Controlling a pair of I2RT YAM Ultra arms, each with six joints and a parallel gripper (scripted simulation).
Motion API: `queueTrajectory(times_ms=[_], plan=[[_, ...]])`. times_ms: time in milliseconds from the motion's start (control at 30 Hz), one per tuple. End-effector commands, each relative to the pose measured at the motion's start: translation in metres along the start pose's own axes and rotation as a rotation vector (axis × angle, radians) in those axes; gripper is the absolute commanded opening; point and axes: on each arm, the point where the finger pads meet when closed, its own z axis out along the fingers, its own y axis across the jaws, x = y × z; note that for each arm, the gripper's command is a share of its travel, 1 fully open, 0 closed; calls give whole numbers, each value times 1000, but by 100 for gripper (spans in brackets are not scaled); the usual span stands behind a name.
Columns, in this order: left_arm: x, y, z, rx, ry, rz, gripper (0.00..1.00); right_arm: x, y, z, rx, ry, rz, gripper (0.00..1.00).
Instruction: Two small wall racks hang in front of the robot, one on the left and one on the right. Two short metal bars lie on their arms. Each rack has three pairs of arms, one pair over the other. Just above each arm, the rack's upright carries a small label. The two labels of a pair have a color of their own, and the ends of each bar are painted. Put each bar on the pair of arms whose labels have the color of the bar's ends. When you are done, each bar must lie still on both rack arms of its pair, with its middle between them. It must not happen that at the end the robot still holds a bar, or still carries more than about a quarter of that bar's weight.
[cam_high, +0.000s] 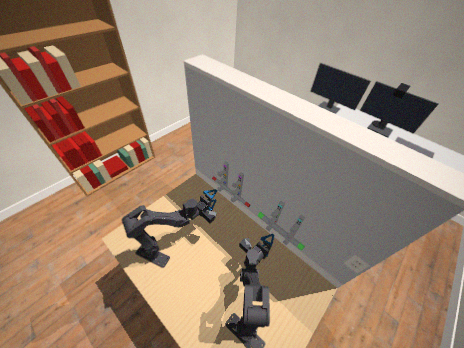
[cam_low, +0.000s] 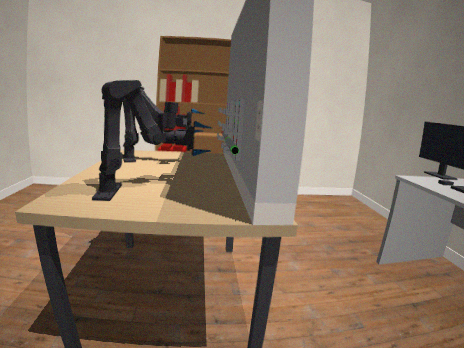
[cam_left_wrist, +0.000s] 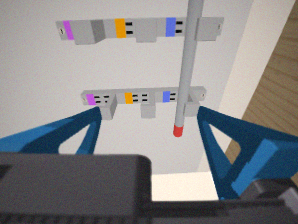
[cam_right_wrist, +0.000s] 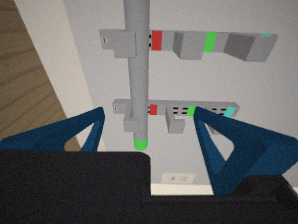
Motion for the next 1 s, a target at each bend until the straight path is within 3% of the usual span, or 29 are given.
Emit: queueTrajectory(times_ms=[0,967], plan=[[-2,15,1,-43,2,-14,100,3,-1,2,23,1,21,100],[-2,15,1,-43,2,-14,100,3,11,10,23,1,21,100]])
